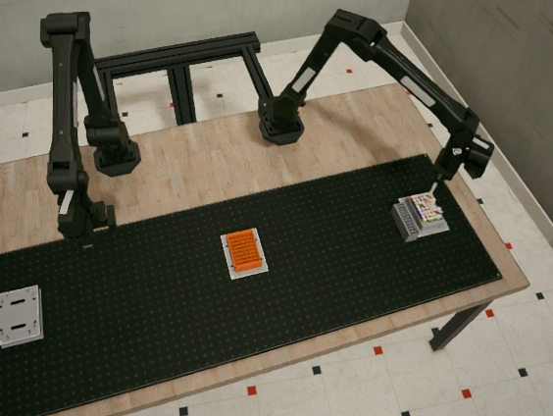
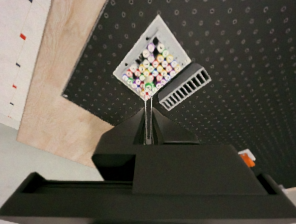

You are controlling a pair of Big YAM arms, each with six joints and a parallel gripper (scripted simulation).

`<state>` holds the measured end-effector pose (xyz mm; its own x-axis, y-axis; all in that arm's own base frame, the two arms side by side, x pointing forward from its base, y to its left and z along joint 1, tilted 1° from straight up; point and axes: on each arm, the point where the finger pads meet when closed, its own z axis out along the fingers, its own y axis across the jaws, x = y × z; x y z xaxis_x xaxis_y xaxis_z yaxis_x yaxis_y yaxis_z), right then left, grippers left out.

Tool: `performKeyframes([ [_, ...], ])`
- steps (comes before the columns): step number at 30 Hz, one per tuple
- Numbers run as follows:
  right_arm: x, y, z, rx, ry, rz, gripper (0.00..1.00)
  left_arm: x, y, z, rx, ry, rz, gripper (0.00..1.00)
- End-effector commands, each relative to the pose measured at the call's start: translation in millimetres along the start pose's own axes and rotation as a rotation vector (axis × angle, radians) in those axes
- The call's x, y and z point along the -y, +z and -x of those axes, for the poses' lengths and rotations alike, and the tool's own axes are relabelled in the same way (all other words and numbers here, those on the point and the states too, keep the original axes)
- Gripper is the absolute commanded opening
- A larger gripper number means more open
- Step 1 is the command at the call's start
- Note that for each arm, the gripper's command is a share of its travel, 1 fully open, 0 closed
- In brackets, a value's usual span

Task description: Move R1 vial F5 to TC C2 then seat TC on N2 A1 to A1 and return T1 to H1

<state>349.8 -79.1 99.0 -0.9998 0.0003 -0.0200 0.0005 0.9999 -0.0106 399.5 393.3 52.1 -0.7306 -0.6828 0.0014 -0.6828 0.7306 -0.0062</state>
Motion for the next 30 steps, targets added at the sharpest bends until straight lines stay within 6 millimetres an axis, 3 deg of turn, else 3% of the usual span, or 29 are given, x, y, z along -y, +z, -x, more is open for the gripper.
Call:
performKeyframes([
  [1, -0.2, -0.4, 0.6, -0.014, -0.008, 0.004, 1.00, 11.5, -26.0, 5.1, 0.064, 0.000, 0.005, 0.09],
  [5, -0.2, -0.4, 0.6, -0.014, -0.008, 0.004, 1.00, 13.9, -34.0, 11.0, 0.085, 0.000, 0.005, 0.09],
  [9, -0.2, -0.4, 0.6, -0.014, -0.008, 0.004, 1.00, 18.8, -26.2, -2.3, 0.063, 0.000, 0.005, 0.09],
  [19, -0.2, -0.4, 0.6, -0.014, -0.008, 0.004, 1.00, 31.1, -26.1, -12.6, 0.068, 0.000, 0.005, 0.09],
  [22, -0.2, -0.4, 0.6, -0.014, -0.008, 0.004, 1.00, 32.7, -34.3, -5.6, 0.087, 0.000, 0.004, 0.09],
  [23, -0.2, -0.4, 0.6, -0.014, -0.008, 0.004, 1.00, 33.6, -26.0, -14.8, 0.068, 0.000, 0.005, 0.09],
  [30, -0.2, -0.4, 0.6, -0.014, -0.008, 0.004, 1.00, 42.2, -25.4, -22.6, 0.068, 0.000, 0.004, 0.09],
])
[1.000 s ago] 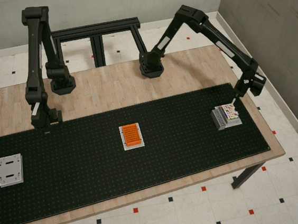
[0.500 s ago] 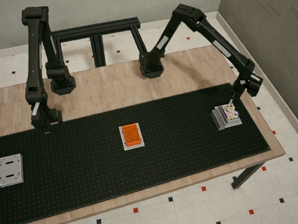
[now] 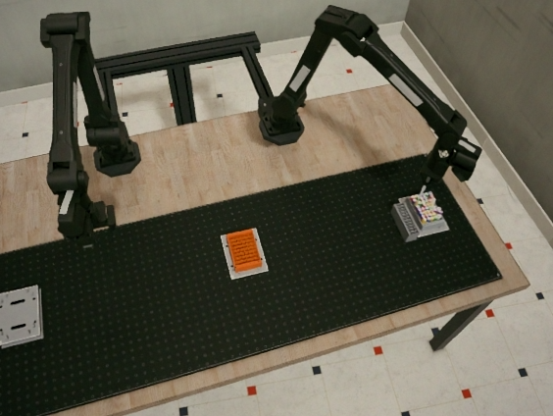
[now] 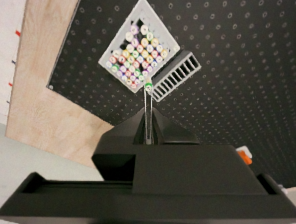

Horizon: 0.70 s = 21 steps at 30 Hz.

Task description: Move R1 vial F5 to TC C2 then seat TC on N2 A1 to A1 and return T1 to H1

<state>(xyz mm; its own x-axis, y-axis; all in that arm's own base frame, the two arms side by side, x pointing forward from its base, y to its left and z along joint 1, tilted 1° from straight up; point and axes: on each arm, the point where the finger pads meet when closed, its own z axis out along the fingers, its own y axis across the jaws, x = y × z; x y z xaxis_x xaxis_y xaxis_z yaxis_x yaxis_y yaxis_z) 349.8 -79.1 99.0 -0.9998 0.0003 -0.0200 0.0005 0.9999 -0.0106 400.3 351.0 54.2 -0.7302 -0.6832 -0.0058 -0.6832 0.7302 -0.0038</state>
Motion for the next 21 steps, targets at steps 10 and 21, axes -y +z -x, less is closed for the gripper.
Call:
performKeyframes([
  [10, -0.2, -0.4, 0.6, -0.014, -0.008, 0.004, 1.00, 20.5, -23.1, -3.1, 0.062, 0.001, 0.001, 0.09],
  [21, -0.2, -0.4, 0.6, -0.014, -0.008, 0.004, 1.00, 34.1, -22.2, -15.6, 0.060, 0.001, -0.001, 0.09],
])
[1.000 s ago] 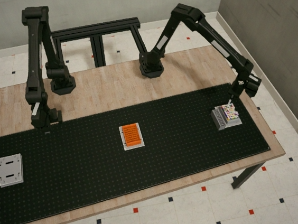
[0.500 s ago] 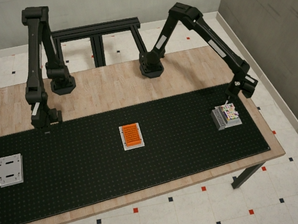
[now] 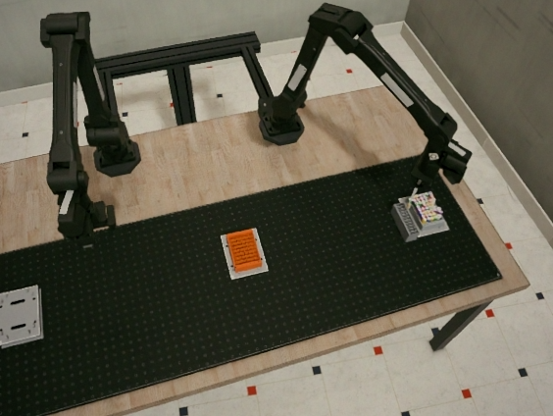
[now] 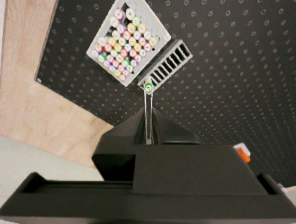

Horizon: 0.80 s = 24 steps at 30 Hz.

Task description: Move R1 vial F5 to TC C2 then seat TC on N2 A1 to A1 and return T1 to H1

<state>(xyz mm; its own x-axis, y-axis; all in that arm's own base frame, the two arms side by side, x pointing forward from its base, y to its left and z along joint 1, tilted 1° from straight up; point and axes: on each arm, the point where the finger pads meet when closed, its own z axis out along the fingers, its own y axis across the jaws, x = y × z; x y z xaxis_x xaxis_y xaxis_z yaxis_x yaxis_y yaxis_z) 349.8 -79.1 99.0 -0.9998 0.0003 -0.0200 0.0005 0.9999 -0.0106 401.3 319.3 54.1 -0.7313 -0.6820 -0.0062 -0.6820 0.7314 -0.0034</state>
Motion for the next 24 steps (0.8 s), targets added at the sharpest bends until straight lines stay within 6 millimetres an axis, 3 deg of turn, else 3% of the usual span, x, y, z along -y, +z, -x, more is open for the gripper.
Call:
performKeyframes([
  [1, -0.2, -0.4, 0.6, -0.014, -0.008, 0.004, 1.00, 11.4, -22.3, 4.3, 0.060, -0.001, -0.001, 0.09],
  [4, -0.2, -0.4, 0.6, -0.014, -0.008, 0.004, 1.00, 12.6, -22.3, 3.2, 0.060, -0.001, -0.002, 0.09],
  [5, -0.2, -0.4, 0.6, -0.014, -0.008, 0.004, 1.00, 15.0, -32.6, 13.1, 0.085, -0.001, -0.005, 0.09],
  [6, -0.2, -0.4, 0.6, -0.014, -0.008, 0.004, 1.00, 15.1, -22.2, 1.1, 0.060, -0.001, -0.002, 0.09],
  [8, -0.2, -0.4, 0.6, -0.014, -0.008, 0.004, 1.00, 17.4, -21.9, -2.6, 0.054, -0.001, -0.002, 0.09],
  [24, -0.2, -0.4, 0.6, -0.014, -0.008, 0.004, 1.00, 34.9, -20.9, -16.9, 0.059, -0.001, -0.004, 0.09],
])
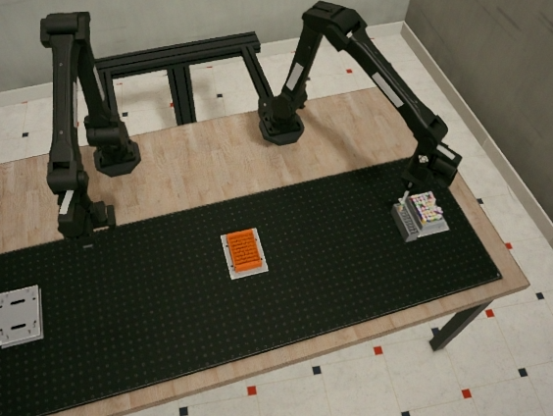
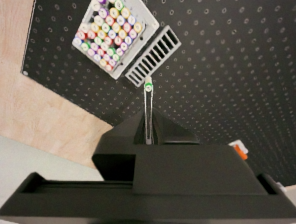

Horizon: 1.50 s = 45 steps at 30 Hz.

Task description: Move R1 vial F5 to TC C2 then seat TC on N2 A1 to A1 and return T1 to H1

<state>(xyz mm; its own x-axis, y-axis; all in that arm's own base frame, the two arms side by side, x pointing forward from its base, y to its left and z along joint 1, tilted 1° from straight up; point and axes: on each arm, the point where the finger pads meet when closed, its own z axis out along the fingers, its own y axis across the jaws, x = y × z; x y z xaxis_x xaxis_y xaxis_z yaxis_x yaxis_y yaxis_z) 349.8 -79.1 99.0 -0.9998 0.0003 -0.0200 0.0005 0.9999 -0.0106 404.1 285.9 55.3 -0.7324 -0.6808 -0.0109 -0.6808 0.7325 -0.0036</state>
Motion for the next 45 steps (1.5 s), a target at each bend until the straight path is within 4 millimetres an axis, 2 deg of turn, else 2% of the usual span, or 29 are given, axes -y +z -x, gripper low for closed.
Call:
performKeyframes([
  [1, -0.2, -0.4, 0.6, -0.014, -0.008, 0.004, 1.00, 9.7, -19.4, 1.4, 0.049, -0.003, -0.003, 0.09],
  [14, -0.2, -0.4, 0.6, -0.014, -0.008, 0.004, 1.00, 23.4, -18.7, -10.0, 0.052, -0.003, -0.005, 0.09],
  [15, -0.2, -0.4, 0.6, -0.014, -0.008, 0.004, 1.00, 27.1, -30.2, 2.1, 0.083, -0.003, -0.012, 0.09],
  [16, -0.2, -0.4, 0.6, -0.014, -0.008, 0.004, 1.00, 26.5, -20.9, -9.2, 0.060, -0.003, -0.007, 0.09],
  [18, -0.2, -0.4, 0.6, -0.014, -0.008, 0.004, 1.00, 28.2, -18.4, -15.4, 0.048, -0.003, -0.005, 0.09],
  [29, -0.2, -0.4, 0.6, -0.014, -0.008, 0.004, 1.00, 42.0, -17.6, -27.0, 0.050, -0.003, -0.008, 0.09],
  [31, -0.2, -0.4, 0.6, -0.014, -0.008, 0.004, 1.00, 42.0, -17.6, -27.0, 0.050, -0.003, -0.008, 0.09],
  [32, -0.2, -0.4, 0.6, -0.014, -0.008, 0.004, 1.00, 46.5, -29.9, -13.9, 0.083, -0.003, -0.016, 0.09],
  [33, -0.2, -0.4, 0.6, -0.014, -0.008, 0.004, 1.00, 45.7, -21.5, -24.1, 0.063, -0.003, -0.011, 0.09],
  [35, -0.2, -0.4, 0.6, -0.014, -0.008, 0.004, 1.00, 46.7, -17.3, -32.4, 0.046, -0.003, -0.007, 0.09],
  [45, -0.2, -0.4, 0.6, -0.014, -0.008, 0.004, 1.00, 59.2, -16.6, -43.2, 0.047, -0.003, -0.009, 0.09],
])
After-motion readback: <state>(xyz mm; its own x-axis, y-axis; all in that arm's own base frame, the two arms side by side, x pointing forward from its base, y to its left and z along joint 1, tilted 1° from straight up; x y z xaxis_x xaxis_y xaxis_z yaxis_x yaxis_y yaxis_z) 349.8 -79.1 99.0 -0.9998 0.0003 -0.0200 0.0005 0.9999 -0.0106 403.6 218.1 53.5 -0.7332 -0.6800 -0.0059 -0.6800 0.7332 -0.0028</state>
